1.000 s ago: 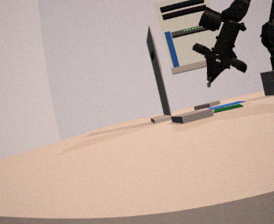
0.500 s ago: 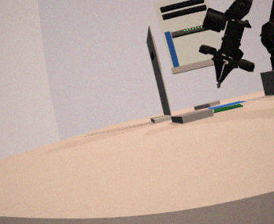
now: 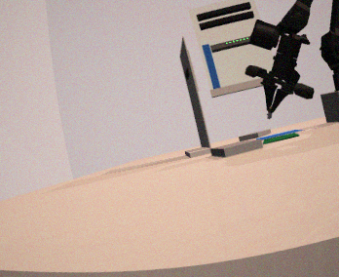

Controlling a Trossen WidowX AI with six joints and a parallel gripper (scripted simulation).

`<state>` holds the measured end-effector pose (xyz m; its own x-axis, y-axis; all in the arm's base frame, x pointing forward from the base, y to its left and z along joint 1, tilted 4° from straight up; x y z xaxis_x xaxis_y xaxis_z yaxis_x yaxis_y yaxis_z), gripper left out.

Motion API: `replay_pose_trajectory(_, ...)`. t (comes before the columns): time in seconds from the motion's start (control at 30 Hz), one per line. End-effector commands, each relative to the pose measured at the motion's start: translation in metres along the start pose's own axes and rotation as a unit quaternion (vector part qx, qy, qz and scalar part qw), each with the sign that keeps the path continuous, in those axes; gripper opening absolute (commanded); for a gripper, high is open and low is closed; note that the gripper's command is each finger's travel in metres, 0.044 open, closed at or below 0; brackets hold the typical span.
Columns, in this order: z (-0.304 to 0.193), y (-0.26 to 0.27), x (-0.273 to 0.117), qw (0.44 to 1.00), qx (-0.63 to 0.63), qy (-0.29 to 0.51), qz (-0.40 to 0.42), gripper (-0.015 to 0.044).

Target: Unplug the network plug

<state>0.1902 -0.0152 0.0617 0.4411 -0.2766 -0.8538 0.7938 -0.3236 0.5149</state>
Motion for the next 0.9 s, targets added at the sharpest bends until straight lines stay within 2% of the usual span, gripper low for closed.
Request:
replay_pose_trajectory(0.0,0.0,-0.003,0.004,1.0,0.003,-0.003,0.0,0.0)
replay_pose_trajectory(0.87,-0.003,-0.017,0.024,1.0,0.003,-0.003,0.0,0.0)
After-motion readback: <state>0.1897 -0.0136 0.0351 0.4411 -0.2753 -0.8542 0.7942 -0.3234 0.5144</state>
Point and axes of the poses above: the point midway between the two fingers, 35 mm back from their tips, its own x axis out along the fingers, its own y axis across the jaws, z = x × y, the point moved 6 cm from there along -x, back along the fingers, and after that the axes turned 12 degrees about -x, right-handed, at the moved point
